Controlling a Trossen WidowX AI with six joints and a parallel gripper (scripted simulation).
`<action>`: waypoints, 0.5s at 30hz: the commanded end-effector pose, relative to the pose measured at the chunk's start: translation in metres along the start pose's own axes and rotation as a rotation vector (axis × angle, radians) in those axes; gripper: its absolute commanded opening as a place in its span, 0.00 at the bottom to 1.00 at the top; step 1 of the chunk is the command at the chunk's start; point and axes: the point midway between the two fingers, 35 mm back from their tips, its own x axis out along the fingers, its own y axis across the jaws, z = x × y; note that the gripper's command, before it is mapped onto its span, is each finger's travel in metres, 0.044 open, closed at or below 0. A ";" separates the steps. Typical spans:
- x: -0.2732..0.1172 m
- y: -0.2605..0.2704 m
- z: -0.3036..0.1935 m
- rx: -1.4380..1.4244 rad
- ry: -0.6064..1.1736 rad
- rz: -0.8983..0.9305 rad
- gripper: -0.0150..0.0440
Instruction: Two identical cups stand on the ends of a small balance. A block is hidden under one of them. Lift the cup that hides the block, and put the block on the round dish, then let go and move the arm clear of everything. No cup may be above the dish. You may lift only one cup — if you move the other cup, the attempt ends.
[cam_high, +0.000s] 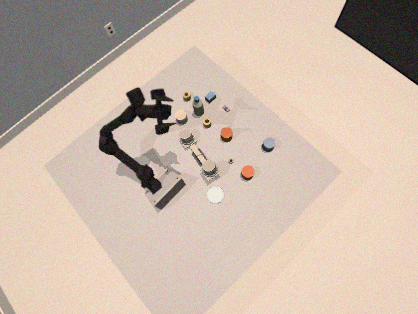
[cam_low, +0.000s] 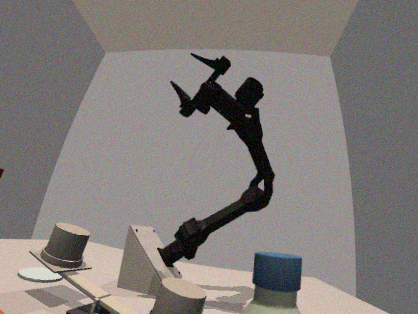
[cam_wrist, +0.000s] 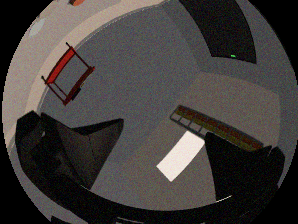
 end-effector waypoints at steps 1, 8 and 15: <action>0.006 0.020 0.012 0.048 -0.071 0.051 1.00; 0.011 0.050 0.029 0.135 -0.175 0.140 1.00; 0.011 0.080 0.045 0.236 -0.272 0.243 1.00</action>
